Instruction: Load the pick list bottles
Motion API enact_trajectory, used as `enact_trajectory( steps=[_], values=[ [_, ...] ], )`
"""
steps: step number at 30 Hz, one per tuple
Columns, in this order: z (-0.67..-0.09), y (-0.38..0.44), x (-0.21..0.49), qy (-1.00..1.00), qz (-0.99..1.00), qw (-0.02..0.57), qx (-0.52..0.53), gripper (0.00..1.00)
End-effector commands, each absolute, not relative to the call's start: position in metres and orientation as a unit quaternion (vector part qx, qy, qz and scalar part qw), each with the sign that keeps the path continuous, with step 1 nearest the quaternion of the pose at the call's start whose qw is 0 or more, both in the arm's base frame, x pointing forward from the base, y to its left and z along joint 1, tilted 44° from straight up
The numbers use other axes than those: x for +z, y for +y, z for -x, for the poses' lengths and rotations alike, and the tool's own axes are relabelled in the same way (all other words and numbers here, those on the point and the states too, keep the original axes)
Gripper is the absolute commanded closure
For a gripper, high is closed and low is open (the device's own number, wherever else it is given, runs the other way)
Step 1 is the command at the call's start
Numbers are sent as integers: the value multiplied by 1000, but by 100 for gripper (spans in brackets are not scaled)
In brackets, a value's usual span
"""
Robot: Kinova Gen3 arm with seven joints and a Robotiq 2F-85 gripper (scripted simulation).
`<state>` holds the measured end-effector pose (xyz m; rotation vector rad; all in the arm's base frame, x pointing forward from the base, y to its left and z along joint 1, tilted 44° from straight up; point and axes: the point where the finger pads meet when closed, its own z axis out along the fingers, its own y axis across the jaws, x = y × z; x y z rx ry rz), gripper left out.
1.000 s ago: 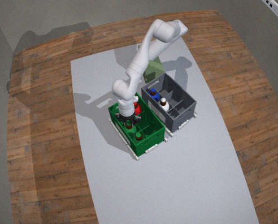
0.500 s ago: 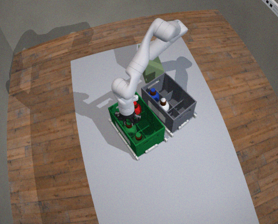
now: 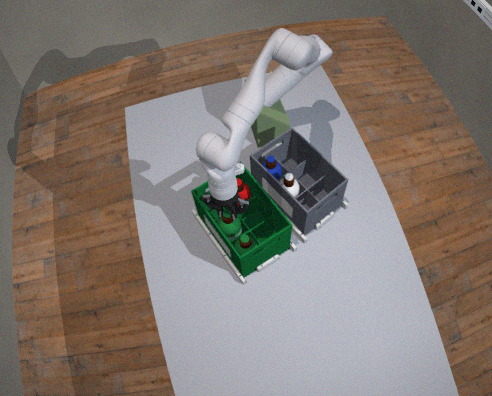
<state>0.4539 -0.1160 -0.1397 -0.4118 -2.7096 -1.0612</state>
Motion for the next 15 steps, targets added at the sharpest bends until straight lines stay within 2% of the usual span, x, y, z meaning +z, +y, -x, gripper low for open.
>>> enact_trajectory(
  steps=[1,15],
  values=[
    [-455,-121,-135,-918,140,100,-359,90],
    [-457,-134,-121,-918,140,100,-359,90]
  ],
)
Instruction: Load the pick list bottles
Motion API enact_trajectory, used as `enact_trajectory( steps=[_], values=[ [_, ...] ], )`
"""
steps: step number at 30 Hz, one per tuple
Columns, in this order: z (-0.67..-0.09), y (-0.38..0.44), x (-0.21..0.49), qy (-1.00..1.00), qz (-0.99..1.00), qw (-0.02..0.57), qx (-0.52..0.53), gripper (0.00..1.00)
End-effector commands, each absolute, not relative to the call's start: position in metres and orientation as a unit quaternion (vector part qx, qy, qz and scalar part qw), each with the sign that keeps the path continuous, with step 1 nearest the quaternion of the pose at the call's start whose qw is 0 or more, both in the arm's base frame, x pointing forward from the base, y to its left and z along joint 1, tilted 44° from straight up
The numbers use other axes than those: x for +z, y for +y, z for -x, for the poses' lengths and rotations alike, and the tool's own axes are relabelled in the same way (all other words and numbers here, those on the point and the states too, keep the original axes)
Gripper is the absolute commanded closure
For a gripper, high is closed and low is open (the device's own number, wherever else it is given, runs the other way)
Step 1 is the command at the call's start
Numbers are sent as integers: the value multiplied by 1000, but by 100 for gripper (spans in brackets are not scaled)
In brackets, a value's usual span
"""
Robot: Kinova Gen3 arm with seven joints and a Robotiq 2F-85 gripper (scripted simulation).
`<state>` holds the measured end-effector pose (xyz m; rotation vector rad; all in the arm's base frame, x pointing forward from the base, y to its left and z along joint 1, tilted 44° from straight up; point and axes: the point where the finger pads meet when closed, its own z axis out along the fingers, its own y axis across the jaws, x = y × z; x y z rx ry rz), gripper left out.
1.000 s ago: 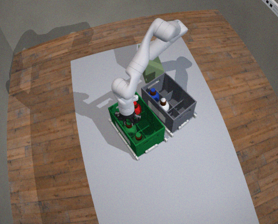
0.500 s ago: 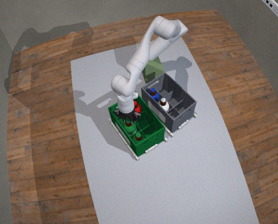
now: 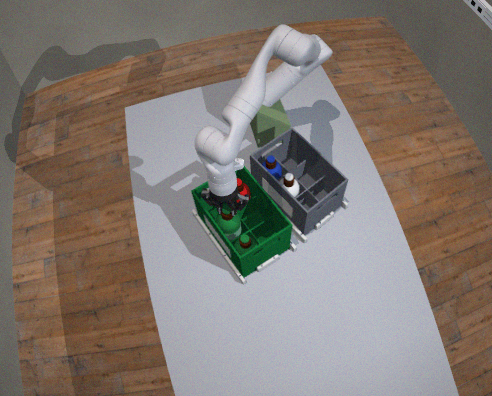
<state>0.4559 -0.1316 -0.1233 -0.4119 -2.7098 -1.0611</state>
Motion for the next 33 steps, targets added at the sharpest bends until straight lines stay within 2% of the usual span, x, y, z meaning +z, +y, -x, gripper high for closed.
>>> enact_trajectory(
  steps=[1,33],
  values=[
    [-457,-136,-120,-918,140,100,-359,90],
    [-461,-168,-86,-918,140,100,-359,90]
  ],
)
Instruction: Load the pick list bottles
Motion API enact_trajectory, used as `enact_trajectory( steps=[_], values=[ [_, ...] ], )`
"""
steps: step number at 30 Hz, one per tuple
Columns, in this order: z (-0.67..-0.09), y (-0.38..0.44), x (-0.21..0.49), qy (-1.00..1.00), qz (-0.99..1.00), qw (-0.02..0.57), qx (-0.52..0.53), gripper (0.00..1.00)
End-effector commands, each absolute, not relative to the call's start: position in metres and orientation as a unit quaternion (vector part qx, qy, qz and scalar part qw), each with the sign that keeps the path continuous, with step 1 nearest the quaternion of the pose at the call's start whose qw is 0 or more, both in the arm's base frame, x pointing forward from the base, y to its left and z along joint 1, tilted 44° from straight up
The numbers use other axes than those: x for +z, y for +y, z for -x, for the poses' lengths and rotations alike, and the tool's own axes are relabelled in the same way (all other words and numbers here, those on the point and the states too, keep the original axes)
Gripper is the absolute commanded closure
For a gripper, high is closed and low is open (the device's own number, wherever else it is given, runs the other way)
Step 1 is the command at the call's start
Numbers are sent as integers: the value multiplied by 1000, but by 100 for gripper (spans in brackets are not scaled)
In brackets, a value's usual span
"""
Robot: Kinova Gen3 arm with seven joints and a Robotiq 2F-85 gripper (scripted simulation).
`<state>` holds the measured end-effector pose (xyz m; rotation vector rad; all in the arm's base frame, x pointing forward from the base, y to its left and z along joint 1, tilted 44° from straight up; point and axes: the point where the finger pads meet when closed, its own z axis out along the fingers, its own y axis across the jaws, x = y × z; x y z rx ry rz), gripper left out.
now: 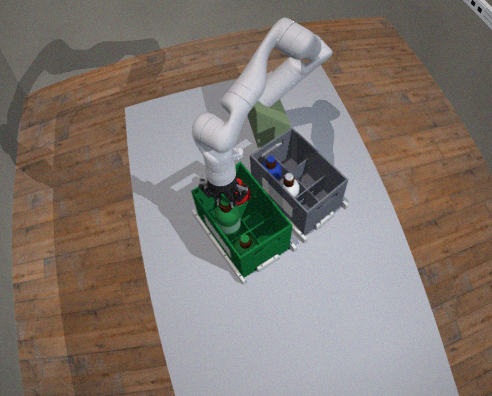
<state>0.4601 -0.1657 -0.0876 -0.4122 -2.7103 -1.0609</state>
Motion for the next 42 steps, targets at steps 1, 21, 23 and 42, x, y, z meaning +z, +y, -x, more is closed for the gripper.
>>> enact_trajectory(
  steps=[1,21,23,42],
  values=[
    [-461,-169,-85,-918,140,100,-359,90],
    [-463,-189,-63,-918,140,100,-359,90],
    [-464,-192,-61,-918,140,100,-359,90],
    [-466,-211,-40,-918,140,100,-359,90]
  ],
)
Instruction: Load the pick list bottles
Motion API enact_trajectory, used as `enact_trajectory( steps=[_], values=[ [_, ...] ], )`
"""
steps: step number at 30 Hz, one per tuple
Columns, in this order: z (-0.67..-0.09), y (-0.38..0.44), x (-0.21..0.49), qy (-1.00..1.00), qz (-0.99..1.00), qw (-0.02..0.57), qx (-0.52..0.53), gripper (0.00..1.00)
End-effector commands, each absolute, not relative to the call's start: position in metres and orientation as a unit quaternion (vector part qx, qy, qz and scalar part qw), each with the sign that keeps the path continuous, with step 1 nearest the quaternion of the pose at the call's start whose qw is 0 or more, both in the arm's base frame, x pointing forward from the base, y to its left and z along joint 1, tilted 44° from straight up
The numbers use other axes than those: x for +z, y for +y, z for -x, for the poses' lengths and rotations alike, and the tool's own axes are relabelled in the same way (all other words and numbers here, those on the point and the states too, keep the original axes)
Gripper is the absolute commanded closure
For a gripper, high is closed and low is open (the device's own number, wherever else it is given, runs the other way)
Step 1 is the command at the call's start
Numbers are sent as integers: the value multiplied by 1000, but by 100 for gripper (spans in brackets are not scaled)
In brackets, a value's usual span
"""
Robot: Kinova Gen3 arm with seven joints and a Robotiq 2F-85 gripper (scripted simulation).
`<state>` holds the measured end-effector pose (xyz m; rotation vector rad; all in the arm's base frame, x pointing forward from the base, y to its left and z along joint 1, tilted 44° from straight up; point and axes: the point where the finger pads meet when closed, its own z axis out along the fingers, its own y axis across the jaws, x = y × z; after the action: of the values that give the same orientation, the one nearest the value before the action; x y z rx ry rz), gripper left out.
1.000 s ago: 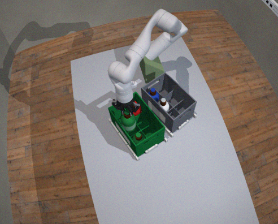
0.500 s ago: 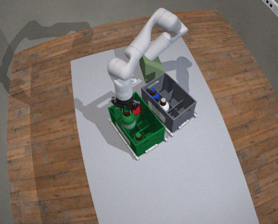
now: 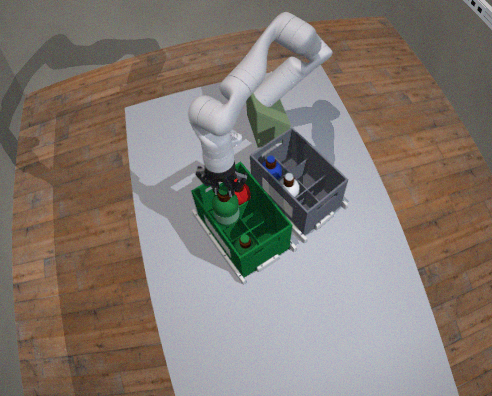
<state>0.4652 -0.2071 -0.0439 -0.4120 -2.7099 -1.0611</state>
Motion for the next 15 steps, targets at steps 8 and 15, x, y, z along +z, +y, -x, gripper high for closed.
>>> enact_trajectory(
  steps=[8,15],
  values=[
    [-467,-218,-33,-918,140,100,-359,90],
    [-467,-218,-33,-918,140,100,-358,90]
  ],
)
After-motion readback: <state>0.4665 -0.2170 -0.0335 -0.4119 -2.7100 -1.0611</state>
